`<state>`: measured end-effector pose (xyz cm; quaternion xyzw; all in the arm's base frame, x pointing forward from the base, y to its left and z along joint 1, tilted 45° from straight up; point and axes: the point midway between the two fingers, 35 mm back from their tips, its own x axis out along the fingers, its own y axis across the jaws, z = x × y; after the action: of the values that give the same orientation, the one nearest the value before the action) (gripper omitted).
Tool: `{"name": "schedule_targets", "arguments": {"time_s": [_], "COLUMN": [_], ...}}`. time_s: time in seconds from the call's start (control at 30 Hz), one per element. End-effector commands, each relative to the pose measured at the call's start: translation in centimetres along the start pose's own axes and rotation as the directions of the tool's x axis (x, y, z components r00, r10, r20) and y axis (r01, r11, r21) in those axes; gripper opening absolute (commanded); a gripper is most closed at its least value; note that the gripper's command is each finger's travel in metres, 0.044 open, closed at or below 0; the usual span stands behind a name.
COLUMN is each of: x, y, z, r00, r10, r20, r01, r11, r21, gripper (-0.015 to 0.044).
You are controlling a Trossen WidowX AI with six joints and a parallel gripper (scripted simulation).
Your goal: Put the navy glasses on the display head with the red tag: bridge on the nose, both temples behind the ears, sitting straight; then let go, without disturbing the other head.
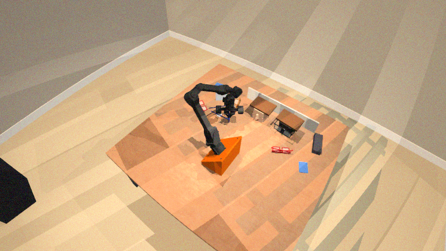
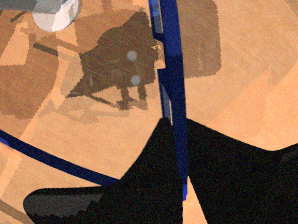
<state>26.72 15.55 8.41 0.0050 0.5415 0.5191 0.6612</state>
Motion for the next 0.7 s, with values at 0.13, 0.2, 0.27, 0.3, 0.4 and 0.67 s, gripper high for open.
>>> {"name": "schedule_targets", "arguments": {"time_s": [0.13, 0.2, 0.27, 0.3, 0.4, 0.67], "x": [0.1, 0.1, 0.1, 0.1, 0.1, 0.1], "y": [-0.2, -0.2, -0.2, -0.2, -0.3, -0.3], "z": [-0.9, -1.0, -1.1, -1.2, -1.4, -1.7], "r00": [1.0, 1.0, 1.0, 1.0, 1.0, 1.0], "r10": [0.003, 0.003, 0.003, 0.003, 0.003, 0.003], "r20": [-0.004, -0.004, -0.004, -0.004, -0.004, -0.004], "r01": [-0.003, -0.003, -0.003, -0.003, -0.003, -0.003], "r11": [1.0, 1.0, 1.0, 1.0, 1.0, 1.0], "r21": [0.0, 0.0, 0.0, 0.0, 0.0, 0.0], "gripper": [0.0, 0.0, 0.0, 0.0, 0.0, 0.0]}}
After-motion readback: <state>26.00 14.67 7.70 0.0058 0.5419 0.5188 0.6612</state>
